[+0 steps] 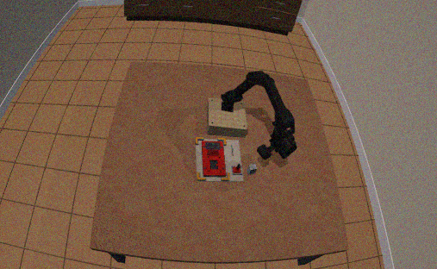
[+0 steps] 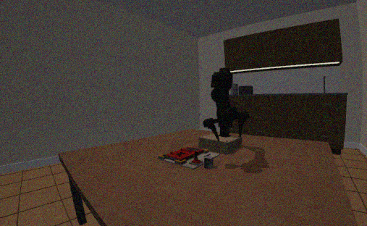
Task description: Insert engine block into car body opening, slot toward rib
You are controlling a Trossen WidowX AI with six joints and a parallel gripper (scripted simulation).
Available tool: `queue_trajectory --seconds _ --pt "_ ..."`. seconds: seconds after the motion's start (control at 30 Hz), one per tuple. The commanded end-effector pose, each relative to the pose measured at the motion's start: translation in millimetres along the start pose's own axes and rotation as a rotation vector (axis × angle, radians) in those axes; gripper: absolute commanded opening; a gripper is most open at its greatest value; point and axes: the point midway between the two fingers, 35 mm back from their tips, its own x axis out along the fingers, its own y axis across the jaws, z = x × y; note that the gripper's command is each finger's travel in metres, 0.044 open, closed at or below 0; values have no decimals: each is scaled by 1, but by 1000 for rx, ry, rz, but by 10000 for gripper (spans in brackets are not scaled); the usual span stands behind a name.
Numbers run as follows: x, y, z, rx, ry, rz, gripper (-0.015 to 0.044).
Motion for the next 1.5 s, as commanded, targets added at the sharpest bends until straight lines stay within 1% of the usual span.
queue_trajectory --seconds 0.0,0.23,0.43,0.53,0.6,0.73,0.87,1.0,1.47 --pt "-4 -31 -5 103 -6 -73 440" --pt "-12 -82 -18 286 -14 -195 440" --pt "-9 -80 -20 291 -14 -198 440" --pt "27 -85 -20 291 -14 -197 440" --pt "38 -87 -20 291 -14 -197 440" --pt "38 -87 -20 291 -14 -197 440" --pt "53 -92 -21 291 -14 -197 440" --pt "54 -92 -21 291 -14 -197 440" --pt "76 -97 -20 291 -13 -197 440"
